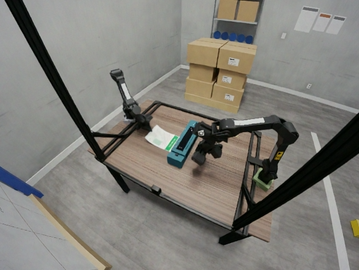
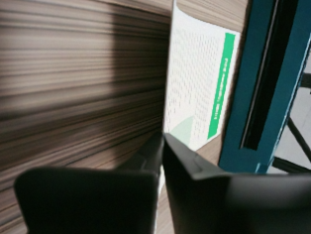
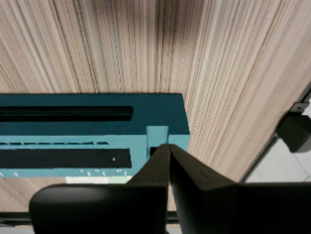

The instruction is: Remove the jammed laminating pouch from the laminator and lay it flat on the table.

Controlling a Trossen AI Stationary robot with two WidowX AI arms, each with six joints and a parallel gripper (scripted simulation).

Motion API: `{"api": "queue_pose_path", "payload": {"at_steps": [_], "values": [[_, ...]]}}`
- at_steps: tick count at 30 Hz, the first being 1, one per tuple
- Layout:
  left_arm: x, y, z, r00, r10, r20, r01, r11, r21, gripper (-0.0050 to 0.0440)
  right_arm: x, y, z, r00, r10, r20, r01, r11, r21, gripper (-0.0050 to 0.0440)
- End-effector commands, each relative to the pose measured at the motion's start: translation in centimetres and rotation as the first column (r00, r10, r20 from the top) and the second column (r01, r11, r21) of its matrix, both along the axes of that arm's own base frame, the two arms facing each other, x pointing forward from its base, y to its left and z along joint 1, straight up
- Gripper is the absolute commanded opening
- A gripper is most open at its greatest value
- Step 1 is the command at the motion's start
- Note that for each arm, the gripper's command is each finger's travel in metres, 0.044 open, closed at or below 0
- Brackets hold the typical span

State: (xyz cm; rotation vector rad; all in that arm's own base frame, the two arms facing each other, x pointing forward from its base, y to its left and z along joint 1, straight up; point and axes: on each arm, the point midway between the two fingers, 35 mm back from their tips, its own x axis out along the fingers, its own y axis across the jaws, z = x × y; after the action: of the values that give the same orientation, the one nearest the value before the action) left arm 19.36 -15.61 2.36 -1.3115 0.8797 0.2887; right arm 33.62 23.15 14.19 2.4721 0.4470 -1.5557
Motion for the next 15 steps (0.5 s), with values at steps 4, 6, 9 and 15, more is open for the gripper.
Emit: {"api": "queue_pose_path", "payload": {"at_steps": [4,6,9,15], "values": [[0.15,-0.24,0.3,1.0,0.001,0.008,-0.001,1.0,-0.012,-0.005,0.12,0.09,1.01,1.0,0.0,0.022,0.0,1.0,0.016,-0.005],[0.1,-0.2,0.17,1.0,0.001,0.006,-0.001,1.0,-0.011,-0.005,0.12,0.09,1.01,1.0,0.0,0.022,0.0,1.0,0.016,-0.005],[0.03,-0.15,-0.04,1.0,0.001,0.003,-0.001,1.0,-0.008,-0.005,0.12,0.09,1.01,1.0,0.0,0.022,0.0,1.0,0.016,-0.005],[0.3,-0.35,0.43,1.0,0.001,0.014,-0.001,1.0,-0.016,-0.005,0.12,0.09,1.01,1.0,0.0,0.022,0.0,1.0,0.016,-0.005]]}}
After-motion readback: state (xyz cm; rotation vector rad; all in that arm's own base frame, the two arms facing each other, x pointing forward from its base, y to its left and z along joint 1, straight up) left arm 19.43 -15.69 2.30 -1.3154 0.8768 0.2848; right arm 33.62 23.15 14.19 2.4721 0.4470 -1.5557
